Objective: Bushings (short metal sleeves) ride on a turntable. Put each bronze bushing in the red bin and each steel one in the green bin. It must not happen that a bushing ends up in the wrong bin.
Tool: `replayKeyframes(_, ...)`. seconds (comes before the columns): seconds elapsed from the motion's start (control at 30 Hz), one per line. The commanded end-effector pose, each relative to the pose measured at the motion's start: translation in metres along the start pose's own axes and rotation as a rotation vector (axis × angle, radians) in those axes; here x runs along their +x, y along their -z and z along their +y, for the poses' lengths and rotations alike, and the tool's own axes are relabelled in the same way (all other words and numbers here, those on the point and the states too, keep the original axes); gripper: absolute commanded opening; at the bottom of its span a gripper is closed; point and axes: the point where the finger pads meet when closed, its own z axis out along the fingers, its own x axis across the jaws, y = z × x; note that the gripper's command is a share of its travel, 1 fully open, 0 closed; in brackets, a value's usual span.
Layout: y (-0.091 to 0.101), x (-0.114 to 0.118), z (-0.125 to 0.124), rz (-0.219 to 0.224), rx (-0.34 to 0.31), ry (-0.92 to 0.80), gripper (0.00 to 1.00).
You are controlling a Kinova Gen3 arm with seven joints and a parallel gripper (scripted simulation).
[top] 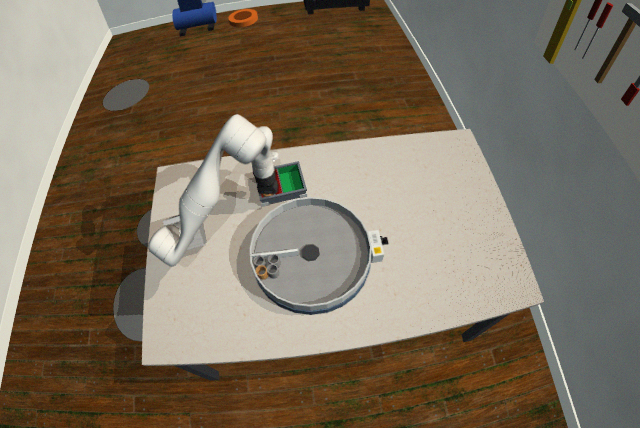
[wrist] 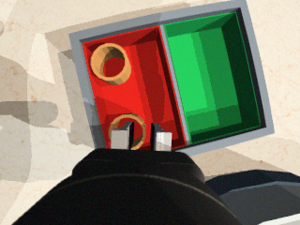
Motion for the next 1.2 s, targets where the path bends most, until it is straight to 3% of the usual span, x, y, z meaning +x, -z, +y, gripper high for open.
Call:
replayKeyframes(0.0,0.004,-0.002,-0.001,-0.002,0.001,-0.004,0.47)
replayKeyframes(1.17,0.012,-0.001,0.000,-0.001,0.001,-0.004,0.47)
